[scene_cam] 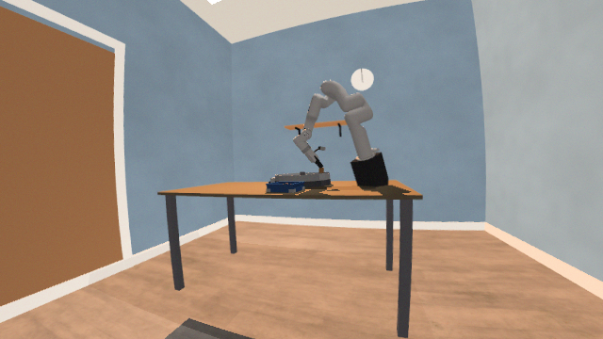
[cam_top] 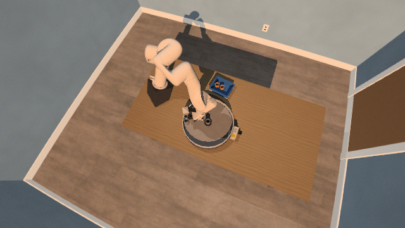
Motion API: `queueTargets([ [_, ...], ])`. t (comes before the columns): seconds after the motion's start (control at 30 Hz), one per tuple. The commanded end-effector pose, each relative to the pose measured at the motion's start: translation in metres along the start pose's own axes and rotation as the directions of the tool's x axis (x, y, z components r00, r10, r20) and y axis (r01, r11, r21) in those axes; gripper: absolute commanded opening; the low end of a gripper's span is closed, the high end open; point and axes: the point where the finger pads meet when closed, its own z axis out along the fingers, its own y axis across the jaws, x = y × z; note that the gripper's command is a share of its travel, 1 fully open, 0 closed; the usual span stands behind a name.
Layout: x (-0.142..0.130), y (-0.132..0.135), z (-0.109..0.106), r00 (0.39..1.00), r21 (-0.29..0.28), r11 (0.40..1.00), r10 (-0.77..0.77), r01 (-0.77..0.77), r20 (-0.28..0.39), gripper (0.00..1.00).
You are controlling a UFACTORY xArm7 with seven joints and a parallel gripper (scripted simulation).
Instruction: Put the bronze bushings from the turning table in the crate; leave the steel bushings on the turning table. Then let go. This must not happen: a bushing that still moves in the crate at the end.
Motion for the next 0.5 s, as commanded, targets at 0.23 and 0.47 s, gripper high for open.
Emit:
queueTargets([
  [0.23,0.024,-0.002,-0.03,1.0,0.003,1.0,0.003,-0.003,0.003,0.0],
  [0.47,0.025,-0.002,-0.031,1.0,0.003,1.0,0.003,-0.003,0.003,0.0],
])
